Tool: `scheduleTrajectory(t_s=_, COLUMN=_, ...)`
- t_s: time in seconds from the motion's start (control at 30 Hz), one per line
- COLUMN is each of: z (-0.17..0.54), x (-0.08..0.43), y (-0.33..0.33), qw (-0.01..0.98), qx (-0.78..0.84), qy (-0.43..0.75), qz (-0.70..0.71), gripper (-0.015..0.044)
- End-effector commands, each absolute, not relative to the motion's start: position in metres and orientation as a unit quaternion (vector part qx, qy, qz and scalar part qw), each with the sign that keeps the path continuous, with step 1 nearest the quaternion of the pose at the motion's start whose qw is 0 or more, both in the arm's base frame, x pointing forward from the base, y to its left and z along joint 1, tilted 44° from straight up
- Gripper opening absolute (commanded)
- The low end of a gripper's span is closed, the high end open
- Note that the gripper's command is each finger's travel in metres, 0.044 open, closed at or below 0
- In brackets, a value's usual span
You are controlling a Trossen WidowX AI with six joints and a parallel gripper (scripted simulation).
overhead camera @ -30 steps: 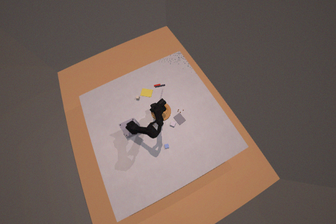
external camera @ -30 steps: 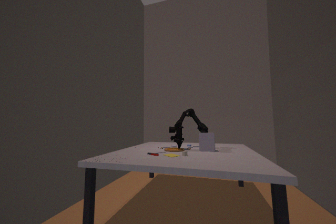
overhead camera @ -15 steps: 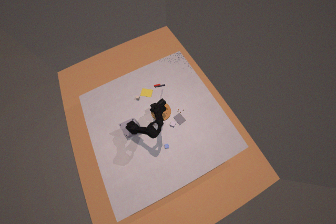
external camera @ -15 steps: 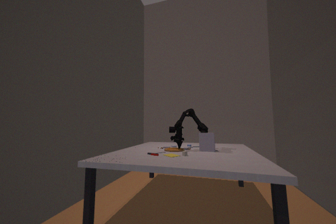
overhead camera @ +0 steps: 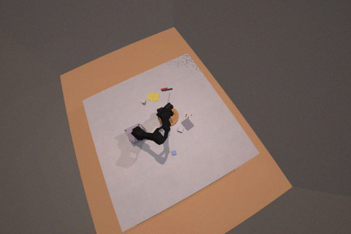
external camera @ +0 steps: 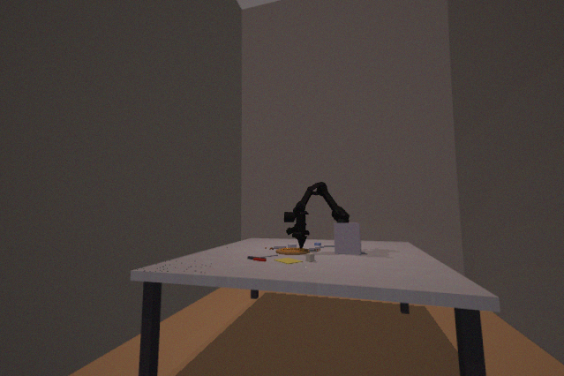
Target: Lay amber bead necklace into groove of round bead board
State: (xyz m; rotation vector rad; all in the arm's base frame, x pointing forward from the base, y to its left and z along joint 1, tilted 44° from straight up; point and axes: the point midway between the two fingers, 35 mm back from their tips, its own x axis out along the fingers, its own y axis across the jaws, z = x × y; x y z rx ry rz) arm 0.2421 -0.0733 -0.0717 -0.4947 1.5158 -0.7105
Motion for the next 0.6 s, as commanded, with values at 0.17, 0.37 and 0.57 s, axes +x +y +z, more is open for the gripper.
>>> scheduleTrajectory(t_s=0.17, z=-0.0610, x=0.2379, y=-0.0823, qw=0.642, qx=-0.217, qy=0.665, qz=-0.313, gripper=0.0000)
scheduleTrajectory(t_s=0.37, z=-0.0610, x=0.2379, y=-0.0823, qw=0.642, qx=-0.217, qy=0.665, qz=-0.313, gripper=0.0000)
scheduleTrajectory(t_s=0.57, z=-0.0649, x=0.2374, y=-0.0861, qw=0.642, qx=-0.217, qy=0.665, qz=-0.314, gripper=0.0000)
